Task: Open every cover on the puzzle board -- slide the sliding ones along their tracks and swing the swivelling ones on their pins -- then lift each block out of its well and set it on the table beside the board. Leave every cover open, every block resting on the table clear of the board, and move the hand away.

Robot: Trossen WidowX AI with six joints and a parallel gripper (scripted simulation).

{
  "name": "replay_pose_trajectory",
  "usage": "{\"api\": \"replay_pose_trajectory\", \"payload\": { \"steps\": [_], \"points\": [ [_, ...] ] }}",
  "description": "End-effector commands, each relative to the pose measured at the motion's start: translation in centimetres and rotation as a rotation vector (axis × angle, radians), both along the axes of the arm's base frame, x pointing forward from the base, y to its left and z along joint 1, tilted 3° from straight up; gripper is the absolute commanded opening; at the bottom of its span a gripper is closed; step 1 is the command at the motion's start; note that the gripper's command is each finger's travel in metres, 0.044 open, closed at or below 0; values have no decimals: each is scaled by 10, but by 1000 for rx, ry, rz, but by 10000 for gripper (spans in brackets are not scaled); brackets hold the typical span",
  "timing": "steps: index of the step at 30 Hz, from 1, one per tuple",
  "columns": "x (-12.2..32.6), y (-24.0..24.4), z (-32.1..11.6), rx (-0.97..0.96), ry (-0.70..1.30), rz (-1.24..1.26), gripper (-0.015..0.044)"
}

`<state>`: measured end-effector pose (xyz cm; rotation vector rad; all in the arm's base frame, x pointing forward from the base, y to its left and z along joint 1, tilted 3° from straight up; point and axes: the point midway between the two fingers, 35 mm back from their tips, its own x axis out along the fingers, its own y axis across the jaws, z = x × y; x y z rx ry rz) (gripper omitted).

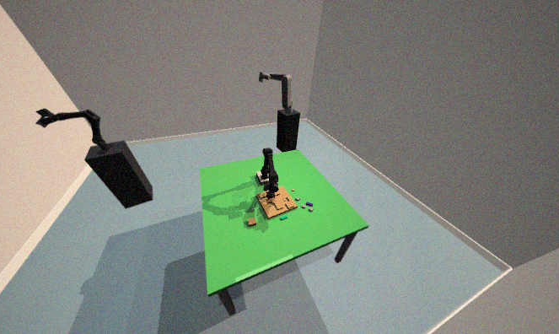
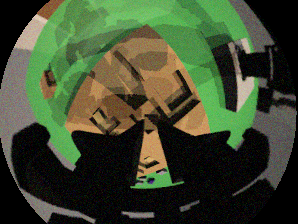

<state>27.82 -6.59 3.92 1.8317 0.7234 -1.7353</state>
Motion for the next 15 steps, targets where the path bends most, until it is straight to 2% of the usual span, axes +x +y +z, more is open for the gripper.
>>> {"api": "replay_pose_trajectory", "payload": {
  "steps": [1,15],
  "points": [
    [1,0,8,-1,-9,2,80],
    [0,-1,25,-1,-9,1,80]
  ]
}}
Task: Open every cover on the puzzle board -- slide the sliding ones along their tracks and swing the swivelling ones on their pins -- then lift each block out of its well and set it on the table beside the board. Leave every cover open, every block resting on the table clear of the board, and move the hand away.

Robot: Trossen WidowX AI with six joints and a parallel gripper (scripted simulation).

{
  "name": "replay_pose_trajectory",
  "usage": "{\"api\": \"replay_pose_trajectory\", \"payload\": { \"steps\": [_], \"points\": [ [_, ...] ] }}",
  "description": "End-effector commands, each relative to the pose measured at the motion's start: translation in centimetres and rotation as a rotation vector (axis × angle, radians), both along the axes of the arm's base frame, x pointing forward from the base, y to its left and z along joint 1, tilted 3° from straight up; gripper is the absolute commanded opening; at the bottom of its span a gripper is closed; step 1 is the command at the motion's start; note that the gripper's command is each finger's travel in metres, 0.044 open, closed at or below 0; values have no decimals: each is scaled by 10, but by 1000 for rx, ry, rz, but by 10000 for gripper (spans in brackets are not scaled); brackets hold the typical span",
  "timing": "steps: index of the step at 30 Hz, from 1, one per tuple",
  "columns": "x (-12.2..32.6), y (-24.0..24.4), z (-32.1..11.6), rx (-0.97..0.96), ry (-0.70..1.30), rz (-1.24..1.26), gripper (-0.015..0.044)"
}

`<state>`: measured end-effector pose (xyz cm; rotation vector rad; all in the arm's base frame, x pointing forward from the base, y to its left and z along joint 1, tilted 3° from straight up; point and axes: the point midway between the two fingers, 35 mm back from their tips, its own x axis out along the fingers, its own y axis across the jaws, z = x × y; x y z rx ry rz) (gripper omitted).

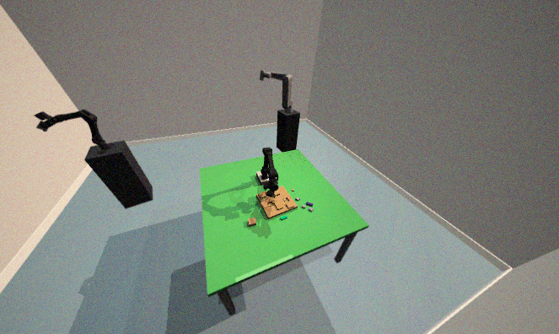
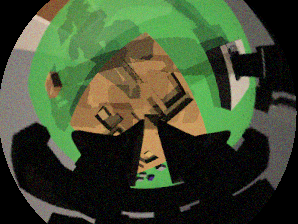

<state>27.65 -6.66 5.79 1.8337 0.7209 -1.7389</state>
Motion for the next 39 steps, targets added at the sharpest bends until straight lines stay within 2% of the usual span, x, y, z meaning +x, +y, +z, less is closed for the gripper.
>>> {"api": "replay_pose_trajectory", "payload": {
  "steps": [1,20,39],
  "points": [
    [1,0,9,-1,-10,5,80],
    [-1,1,52,-1,-10,5,80],
    [8,75,55,4,-9,5,80]
  ]
}}
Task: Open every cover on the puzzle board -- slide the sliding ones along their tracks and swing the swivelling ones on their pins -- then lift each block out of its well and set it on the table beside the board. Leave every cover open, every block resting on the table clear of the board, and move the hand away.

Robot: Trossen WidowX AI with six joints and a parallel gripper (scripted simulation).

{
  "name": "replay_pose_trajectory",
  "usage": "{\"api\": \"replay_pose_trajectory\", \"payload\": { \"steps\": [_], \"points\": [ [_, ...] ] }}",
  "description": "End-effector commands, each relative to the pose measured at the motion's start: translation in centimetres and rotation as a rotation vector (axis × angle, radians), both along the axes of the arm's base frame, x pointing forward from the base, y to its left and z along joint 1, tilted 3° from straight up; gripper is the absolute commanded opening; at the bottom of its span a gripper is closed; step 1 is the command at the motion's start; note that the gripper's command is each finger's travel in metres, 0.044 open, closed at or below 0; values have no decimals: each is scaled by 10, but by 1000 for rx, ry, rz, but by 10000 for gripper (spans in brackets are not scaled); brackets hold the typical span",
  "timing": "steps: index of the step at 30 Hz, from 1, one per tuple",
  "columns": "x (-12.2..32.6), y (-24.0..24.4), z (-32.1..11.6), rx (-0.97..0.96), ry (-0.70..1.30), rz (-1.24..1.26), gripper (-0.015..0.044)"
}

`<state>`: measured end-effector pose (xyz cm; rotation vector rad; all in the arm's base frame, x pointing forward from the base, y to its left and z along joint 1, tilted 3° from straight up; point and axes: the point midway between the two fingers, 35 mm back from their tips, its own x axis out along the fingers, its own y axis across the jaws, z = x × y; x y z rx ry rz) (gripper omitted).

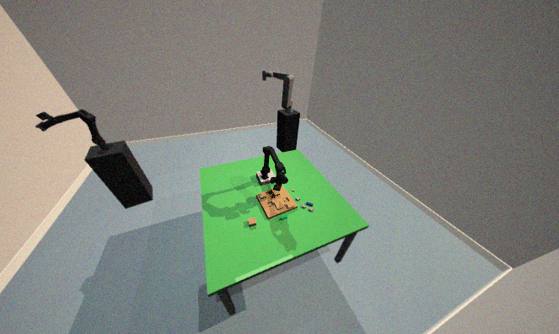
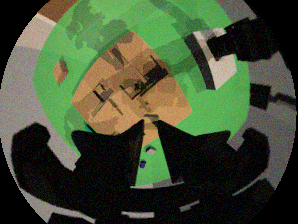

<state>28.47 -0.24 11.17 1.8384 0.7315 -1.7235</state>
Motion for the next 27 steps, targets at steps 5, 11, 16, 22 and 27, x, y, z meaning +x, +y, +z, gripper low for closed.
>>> {"api": "replay_pose_trajectory", "payload": {
  "steps": [5,11,16,22,27],
  "points": [
    [-1,30,2,-1,0,-5,80],
    [-4,53,3,1,1,-5,80],
    [-8,73,3,3,1,-5,80],
    [-15,95,4,6,1,-5,80],
    [-21,114,5,8,2,-5,80]
  ]
}}
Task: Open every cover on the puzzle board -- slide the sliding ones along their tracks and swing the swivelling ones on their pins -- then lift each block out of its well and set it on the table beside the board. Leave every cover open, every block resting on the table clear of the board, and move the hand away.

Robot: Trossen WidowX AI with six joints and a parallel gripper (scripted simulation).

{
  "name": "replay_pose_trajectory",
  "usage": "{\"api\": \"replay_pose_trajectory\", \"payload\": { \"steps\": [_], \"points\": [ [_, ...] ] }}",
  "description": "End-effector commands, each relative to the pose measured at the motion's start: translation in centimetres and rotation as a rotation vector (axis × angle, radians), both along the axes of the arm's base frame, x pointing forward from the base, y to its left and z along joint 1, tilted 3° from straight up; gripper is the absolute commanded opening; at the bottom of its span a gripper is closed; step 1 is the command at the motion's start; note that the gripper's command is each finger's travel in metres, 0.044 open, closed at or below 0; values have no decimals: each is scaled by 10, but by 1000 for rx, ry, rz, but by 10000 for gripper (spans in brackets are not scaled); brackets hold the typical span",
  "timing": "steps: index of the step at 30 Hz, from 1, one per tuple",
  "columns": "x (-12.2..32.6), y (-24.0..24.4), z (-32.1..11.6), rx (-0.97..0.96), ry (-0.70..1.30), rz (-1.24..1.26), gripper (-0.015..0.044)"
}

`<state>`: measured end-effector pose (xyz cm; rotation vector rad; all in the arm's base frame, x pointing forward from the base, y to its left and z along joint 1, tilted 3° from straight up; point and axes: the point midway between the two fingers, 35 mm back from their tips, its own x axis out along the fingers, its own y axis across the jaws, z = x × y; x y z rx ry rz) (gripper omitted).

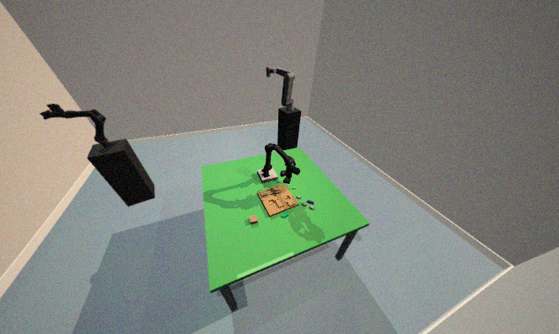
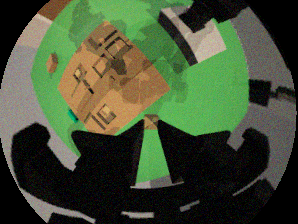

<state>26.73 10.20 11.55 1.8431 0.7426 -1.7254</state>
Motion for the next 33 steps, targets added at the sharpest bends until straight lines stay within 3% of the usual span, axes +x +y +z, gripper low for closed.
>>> {"api": "replay_pose_trajectory", "payload": {
  "steps": [1,20,33],
  "points": [
    [-6,13,1,-1,-1,-5,80],
    [-43,77,4,9,2,-5,80],
    [-42,82,-11,10,2,-5,80]
  ]
}}
